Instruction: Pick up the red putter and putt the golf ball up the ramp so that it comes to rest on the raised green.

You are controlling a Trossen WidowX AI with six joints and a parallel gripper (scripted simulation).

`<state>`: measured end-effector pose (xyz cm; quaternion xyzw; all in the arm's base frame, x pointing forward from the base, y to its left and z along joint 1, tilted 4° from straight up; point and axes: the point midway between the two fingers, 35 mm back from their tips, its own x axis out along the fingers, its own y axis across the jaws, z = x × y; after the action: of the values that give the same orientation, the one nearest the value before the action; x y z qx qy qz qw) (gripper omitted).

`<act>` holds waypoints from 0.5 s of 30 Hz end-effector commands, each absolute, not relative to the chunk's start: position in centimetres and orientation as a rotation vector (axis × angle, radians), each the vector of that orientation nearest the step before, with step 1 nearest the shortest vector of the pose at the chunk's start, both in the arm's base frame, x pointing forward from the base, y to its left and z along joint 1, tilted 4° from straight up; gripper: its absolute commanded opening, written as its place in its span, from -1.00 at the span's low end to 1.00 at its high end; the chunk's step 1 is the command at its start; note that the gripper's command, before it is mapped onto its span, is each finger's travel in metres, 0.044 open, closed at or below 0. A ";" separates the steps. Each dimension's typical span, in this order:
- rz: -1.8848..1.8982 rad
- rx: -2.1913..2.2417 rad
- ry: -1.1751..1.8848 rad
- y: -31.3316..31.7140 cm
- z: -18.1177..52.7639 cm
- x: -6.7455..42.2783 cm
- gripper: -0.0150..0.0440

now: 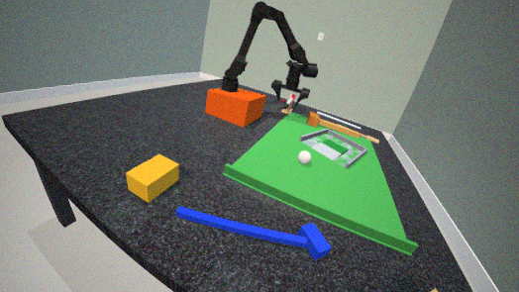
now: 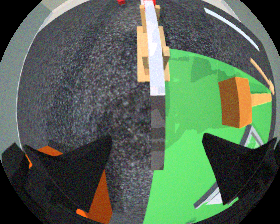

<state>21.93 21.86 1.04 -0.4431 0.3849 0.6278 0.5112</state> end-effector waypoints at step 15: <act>1.518 -1.066 0.921 22.0 -2.1 21.7 1.00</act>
<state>21.97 22.03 -1.59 -0.4440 0.3811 0.6285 0.5124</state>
